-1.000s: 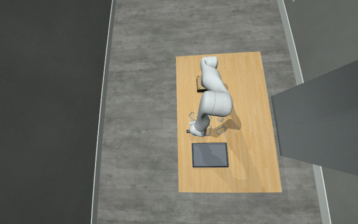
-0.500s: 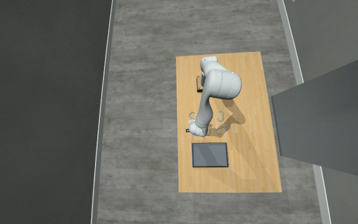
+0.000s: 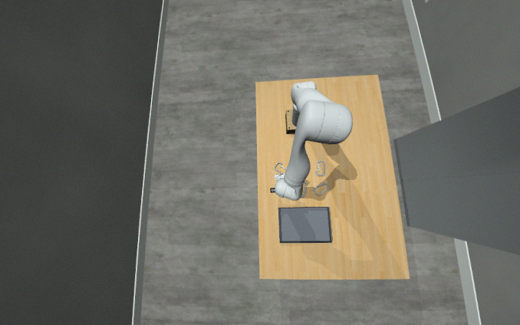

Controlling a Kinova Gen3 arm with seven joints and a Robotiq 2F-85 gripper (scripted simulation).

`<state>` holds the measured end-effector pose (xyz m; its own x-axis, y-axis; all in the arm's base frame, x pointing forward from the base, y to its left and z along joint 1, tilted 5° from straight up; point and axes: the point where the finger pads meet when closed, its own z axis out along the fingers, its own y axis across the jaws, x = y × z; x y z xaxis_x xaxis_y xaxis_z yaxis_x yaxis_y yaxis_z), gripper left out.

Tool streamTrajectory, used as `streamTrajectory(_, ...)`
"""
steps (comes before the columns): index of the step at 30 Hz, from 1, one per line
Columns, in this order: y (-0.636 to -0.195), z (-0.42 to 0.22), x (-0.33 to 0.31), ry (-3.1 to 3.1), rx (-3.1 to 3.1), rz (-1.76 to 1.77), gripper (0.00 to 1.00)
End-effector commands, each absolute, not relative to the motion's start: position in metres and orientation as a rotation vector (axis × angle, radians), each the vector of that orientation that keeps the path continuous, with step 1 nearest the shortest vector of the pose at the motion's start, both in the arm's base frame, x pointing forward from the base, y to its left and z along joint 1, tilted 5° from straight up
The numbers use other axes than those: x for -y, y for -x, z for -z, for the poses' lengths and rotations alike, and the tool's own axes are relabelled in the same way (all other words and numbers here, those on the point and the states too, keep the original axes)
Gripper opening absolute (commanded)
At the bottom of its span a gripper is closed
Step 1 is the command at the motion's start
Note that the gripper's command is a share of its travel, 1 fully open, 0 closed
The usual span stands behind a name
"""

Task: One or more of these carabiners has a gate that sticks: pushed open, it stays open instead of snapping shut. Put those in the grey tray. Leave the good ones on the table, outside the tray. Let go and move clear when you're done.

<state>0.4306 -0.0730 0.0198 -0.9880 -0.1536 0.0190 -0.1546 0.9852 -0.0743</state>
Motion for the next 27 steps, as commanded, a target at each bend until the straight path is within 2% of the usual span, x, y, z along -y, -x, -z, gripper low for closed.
streamTrajectory(1, -0.431, -0.02, 0.073, -0.242, 3.118, -0.119, 1.0)
streamTrajectory(19, -0.431, -0.02, 0.073, -0.242, 3.119, -0.119, 1.0)
streamTrajectory(20, -0.424, -0.026, 0.02, -0.008, 3.132, -0.122, 1.0)
streamTrajectory(27, -0.424, -0.026, 0.02, -0.008, 3.132, -0.122, 1.0)
